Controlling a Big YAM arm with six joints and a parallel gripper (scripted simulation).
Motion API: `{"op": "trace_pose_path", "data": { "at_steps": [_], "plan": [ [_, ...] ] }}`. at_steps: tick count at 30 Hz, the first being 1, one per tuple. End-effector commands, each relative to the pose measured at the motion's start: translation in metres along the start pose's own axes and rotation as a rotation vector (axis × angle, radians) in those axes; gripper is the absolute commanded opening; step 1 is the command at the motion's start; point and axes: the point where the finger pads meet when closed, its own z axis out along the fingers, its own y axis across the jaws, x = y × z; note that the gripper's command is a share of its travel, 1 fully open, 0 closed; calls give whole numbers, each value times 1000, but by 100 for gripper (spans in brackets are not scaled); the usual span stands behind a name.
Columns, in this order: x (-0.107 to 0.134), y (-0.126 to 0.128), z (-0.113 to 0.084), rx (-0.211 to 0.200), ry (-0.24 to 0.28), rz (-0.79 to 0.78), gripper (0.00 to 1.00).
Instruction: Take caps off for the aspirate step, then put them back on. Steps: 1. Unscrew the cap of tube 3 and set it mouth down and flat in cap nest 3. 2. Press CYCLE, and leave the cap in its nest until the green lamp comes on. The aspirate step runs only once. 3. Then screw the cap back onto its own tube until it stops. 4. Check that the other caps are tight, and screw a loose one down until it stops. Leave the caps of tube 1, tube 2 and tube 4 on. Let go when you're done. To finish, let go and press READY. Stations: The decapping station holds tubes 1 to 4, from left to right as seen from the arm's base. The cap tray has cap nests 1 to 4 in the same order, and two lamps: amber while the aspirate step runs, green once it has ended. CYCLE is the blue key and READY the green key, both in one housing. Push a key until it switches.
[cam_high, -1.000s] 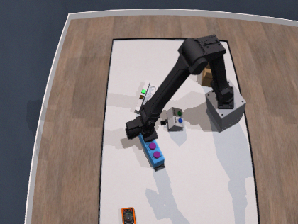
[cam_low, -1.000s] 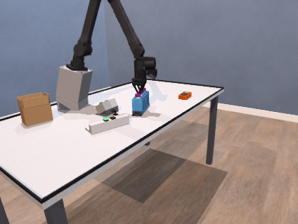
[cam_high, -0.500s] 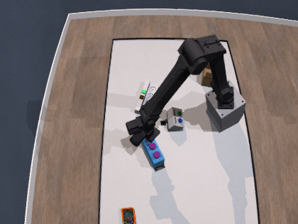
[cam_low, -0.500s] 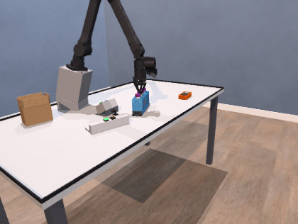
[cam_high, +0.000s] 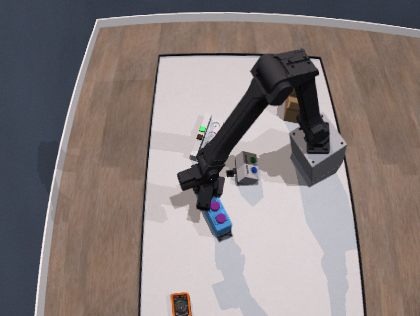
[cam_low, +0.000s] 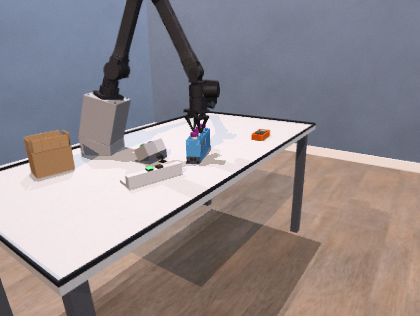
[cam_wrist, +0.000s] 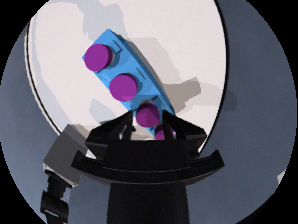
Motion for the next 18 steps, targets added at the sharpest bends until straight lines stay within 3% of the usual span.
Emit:
{"op": "trace_pose_path", "data": {
  "at_steps": [1, 8, 10, 15, 18],
  "plan": [
    [-11, -7, -4, 16, -17, -232, 49],
    [-11, -7, -4, 18, -14, -511, 49],
    [-11, -7, -4, 18, -14, -511, 49],
    [-11, -7, -4, 19, -13, -711, 49],
    [-11, -7, -4, 19, -13, -729, 49]
  ]
}}
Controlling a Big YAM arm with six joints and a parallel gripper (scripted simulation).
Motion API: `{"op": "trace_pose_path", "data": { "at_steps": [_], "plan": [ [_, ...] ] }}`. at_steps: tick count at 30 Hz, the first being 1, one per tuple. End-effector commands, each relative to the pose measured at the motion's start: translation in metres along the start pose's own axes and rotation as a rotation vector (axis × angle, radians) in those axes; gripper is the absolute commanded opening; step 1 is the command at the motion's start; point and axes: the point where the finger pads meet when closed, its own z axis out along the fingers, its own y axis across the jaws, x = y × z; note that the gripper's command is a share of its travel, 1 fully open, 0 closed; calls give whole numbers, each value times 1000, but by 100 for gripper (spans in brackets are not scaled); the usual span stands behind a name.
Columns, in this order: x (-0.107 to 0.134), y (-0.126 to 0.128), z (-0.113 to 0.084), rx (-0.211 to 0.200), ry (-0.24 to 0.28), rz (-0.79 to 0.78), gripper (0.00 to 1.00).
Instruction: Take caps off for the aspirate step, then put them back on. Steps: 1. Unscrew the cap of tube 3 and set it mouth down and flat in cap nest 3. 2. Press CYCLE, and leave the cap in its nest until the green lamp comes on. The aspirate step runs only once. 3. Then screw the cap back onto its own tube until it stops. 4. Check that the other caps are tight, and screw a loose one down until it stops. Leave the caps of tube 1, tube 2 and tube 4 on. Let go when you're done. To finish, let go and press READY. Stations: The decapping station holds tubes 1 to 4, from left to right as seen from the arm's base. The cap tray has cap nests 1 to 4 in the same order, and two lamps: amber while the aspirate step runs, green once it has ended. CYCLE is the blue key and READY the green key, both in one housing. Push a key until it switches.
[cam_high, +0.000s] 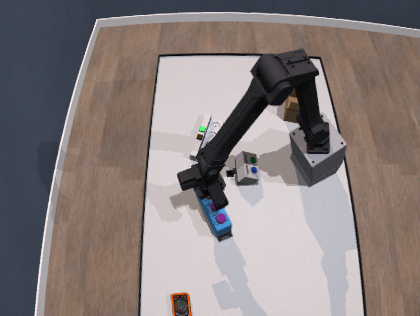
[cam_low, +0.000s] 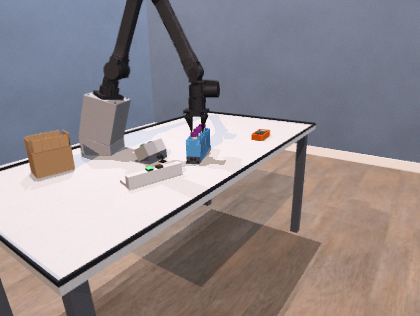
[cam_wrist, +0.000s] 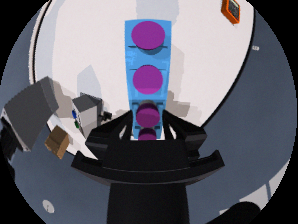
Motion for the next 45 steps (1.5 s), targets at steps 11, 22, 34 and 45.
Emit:
{"op": "trace_pose_path", "data": {
  "at_steps": [11, 22, 34, 45],
  "plan": [
    [-1, -10, -4, 21, -1, -99, 0],
    [-5, -11, -4, 21, -7, 55, 0],
    [-4, -11, -1, 18, -10, 554, 0],
    [-4, -12, -1, 19, -16, 1004, 0]
  ]
}}
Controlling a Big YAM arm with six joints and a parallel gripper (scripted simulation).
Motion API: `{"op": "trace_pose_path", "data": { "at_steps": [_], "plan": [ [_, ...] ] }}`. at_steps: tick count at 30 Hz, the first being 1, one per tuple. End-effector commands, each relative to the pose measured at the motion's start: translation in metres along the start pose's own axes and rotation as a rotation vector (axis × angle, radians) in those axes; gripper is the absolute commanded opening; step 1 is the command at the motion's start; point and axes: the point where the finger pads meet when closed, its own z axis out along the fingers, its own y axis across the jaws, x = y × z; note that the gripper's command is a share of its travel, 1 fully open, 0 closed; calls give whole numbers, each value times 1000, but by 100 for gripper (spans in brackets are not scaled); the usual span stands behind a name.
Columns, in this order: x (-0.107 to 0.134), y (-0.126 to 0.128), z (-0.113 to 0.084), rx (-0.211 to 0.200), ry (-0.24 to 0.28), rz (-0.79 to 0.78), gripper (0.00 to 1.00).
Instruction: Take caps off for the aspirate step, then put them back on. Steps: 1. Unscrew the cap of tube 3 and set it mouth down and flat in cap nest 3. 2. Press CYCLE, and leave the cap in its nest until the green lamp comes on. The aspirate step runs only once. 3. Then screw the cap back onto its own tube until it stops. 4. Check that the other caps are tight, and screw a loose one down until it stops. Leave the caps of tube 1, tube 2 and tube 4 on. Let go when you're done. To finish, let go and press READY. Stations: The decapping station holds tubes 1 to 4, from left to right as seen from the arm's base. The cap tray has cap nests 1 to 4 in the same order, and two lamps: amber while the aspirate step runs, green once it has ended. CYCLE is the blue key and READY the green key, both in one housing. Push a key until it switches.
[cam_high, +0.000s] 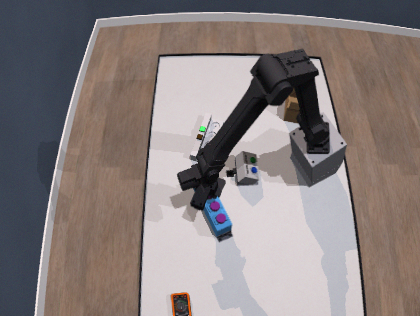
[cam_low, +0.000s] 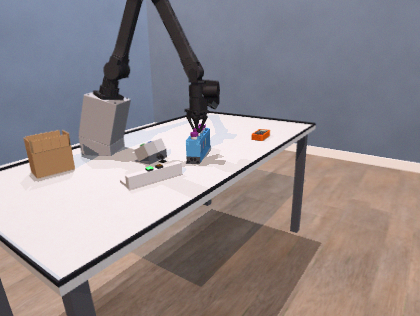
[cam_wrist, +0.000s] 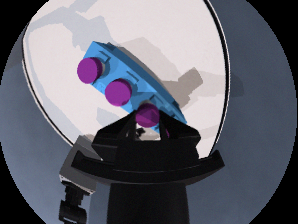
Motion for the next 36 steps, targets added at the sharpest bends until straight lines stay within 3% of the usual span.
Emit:
{"op": "trace_pose_path", "data": {
  "at_steps": [1, 12, 15, 30, 32, 36],
  "plan": [
    [-12, -5, -2, 12, -21, 239, 0],
    [-12, -6, -2, 6, -23, 766, 0],
    [-12, -6, -2, 6, -25, 789, 0],
    [-12, -5, 0, -4, -24, 1487, 0],
    [-12, -5, 0, -4, -24, 1487, 0],
    [-12, -5, 0, -6, -25, 1689, 0]
  ]
}}
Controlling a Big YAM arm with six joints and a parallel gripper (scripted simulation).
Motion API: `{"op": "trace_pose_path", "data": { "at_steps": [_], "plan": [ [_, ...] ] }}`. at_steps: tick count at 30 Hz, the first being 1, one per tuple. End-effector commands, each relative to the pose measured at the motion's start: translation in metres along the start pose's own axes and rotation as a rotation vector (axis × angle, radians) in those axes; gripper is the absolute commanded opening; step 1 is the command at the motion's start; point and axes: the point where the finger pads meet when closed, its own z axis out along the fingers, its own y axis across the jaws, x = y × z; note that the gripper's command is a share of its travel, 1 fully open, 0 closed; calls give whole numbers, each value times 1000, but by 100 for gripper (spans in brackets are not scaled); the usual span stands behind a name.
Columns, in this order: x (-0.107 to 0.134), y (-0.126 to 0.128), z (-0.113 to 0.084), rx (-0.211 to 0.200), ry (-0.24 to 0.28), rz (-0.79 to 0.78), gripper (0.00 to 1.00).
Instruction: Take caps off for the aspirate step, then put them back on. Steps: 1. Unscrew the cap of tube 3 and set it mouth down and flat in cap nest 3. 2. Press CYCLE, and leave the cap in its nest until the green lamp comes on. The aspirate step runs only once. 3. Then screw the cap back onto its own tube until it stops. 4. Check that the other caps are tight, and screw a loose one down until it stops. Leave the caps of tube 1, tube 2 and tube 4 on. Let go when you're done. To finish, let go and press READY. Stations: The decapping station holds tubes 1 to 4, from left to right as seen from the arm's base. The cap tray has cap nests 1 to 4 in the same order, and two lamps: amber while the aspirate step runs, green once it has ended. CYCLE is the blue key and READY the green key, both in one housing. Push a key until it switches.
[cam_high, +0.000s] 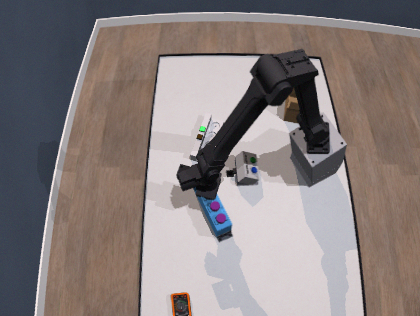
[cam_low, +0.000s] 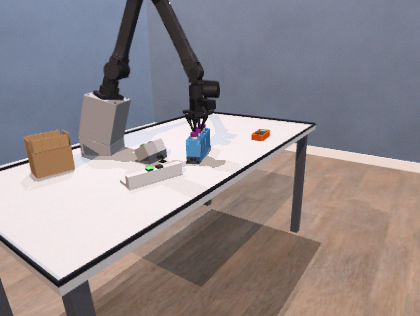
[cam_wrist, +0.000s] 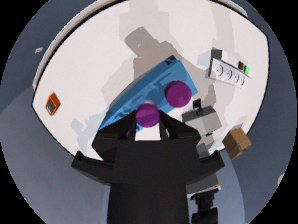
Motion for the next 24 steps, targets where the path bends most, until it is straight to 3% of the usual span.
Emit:
{"op": "trace_pose_path", "data": {
  "at_steps": [1, 11, 13, 21, 24],
  "plan": [
    [-6, 11, -1, -19, -11, 267, 0],
    [-6, 11, -1, -22, -7, 717, 0],
    [-6, 11, -1, -22, -7, 717, 0],
    [-7, 11, -1, -26, -4, 1107, 0],
    [-7, 11, -1, -26, -4, 1107, 0]
  ]
}}
